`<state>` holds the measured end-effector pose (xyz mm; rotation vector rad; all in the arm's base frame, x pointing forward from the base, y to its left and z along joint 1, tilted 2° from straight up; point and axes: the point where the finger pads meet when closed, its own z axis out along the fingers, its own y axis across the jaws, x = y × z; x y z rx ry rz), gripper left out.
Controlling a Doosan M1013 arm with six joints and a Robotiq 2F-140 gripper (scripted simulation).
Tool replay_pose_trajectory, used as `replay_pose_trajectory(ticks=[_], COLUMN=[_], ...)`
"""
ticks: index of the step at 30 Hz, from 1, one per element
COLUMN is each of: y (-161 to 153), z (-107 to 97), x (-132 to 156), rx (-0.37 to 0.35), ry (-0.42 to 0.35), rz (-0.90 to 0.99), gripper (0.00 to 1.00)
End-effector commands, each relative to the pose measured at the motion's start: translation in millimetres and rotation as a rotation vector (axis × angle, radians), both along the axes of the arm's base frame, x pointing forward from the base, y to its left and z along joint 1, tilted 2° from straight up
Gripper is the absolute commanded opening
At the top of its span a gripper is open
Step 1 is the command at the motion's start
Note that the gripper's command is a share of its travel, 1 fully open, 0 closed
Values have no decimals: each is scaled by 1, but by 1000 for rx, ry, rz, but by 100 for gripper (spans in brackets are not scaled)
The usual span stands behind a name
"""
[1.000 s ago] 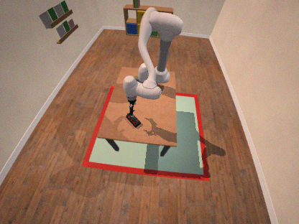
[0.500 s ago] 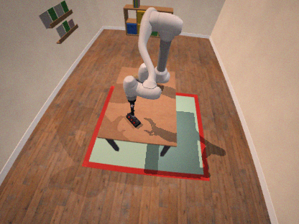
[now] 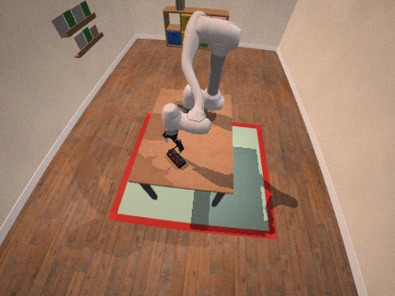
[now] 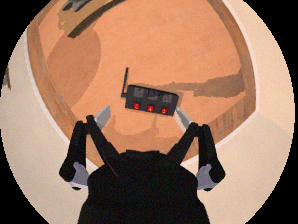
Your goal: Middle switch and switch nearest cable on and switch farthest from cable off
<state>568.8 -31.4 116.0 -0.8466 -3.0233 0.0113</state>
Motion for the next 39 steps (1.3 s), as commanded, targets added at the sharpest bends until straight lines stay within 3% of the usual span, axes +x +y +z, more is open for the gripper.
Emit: replay_pose_trajectory(ticks=[1,13,15,16,22,23,39], y=[-10,-27,-27,-27,-29,-29,-29], z=[-11,-29,-29,-29,-30,-30,-30], x=[1,4,4,4,4,4,4], rx=[22,5,5,10,43,43,43], ry=[-3,-4,-4,-6,-21,-21,-21], rz=[278,990,990,1141,1429,1429,1429], gripper=[100,100,100,100,100,0,0])
